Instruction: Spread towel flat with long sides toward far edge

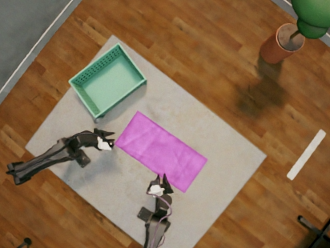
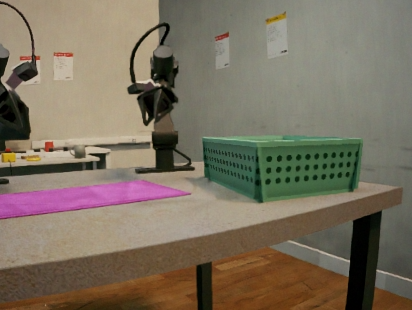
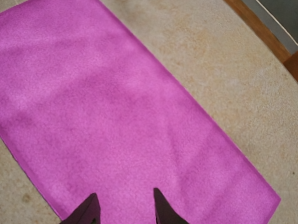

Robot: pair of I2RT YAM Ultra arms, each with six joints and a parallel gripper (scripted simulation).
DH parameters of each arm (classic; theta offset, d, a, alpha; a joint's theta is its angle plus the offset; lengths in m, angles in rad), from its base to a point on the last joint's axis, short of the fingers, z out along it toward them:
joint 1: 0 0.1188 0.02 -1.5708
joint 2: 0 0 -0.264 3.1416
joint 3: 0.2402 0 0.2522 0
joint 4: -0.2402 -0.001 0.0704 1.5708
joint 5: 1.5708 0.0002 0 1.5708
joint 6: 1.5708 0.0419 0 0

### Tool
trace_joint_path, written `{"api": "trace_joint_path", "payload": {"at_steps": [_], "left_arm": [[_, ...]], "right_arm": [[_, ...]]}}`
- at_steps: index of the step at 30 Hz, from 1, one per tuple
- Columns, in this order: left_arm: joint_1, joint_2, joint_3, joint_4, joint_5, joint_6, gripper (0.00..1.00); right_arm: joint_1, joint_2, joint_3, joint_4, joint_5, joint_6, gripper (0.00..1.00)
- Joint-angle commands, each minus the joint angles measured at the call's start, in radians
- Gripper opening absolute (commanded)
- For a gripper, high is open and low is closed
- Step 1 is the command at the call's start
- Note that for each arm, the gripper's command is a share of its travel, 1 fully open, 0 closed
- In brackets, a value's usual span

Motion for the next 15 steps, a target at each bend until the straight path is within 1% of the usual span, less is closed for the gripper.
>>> {"api": "trace_joint_path", "payload": {"at_steps": [1, 4, 6, 7, 14, 15], "left_arm": [[-0.055, 0.048, -0.033, -0.073, -0.048, 0.066, 0.34], [-0.111, 0.101, -0.049, -0.084, -0.077, 0.085, 0.34], [-0.111, 0.101, -0.049, -0.084, -0.077, 0.085, 0.34], [-0.137, 0.131, -0.056, -0.076, -0.092, 0.082, 0.34], [-0.262, 0.298, -0.078, -0.049, -0.141, 0.110, 0.34], [-0.273, 0.338, -0.024, -0.070, -0.143, 0.117, 0.34]], "right_arm": [[0.051, 0.054, -0.017, -0.040, 0.036, -0.082, 0.34], [0.102, 0.118, -0.011, -0.044, 0.062, -0.113, 0.34], [0.102, 0.118, -0.011, -0.044, 0.062, -0.113, 0.34], [0.124, 0.152, -0.014, -0.016, 0.076, -0.118, 0.34], [0.241, 0.343, 0.021, -0.007, 0.127, -0.173, 0.34], [0.243, 0.369, 0.045, -0.055, 0.128, -0.193, 0.34]]}}
